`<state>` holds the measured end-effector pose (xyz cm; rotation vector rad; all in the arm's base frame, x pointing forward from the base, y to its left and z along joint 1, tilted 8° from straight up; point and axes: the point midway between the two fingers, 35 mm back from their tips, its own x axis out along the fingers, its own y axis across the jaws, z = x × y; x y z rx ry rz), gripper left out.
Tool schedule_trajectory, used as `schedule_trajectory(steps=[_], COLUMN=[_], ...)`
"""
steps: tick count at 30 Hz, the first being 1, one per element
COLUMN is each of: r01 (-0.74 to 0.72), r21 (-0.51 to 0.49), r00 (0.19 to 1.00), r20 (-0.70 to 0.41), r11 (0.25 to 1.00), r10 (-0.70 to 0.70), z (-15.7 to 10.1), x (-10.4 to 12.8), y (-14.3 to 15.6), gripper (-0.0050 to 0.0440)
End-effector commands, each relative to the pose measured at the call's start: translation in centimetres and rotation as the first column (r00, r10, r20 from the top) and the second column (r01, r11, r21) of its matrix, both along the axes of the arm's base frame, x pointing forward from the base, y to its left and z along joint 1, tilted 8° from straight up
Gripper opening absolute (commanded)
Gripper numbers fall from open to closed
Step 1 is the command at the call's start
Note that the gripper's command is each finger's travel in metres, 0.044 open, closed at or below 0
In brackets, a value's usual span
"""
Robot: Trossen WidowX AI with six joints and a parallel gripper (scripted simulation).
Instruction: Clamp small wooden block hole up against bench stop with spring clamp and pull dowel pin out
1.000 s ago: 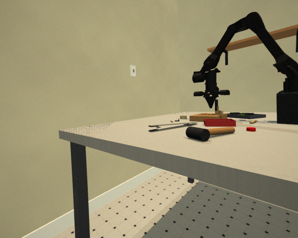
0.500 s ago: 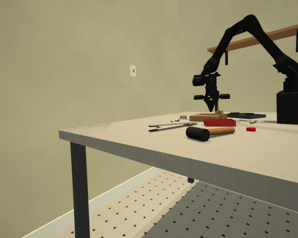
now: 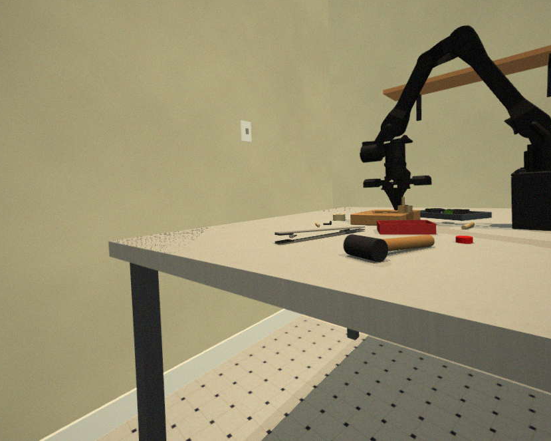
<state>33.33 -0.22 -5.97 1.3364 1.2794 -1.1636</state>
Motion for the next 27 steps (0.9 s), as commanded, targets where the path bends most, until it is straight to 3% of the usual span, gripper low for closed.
schedule_trajectory(steps=[1,5,10,27], r01=[0.000,0.000,0.000,0.001], r21=[0.002,0.002,0.002,0.000], r00=[1.000,1.000,1.000,1.000], r20=[0.004,0.004,0.004,0.008], r11=[1.000,1.000,1.000,1.000], r10=[0.000,0.000,0.000,-0.001], z=[0.3,0.3,0.1,1.4], x=[-1.1,-1.6,0.6,0.4], y=[0.0,0.1,0.0,-0.5], gripper=[0.0000,0.0000,0.0000,0.0000])
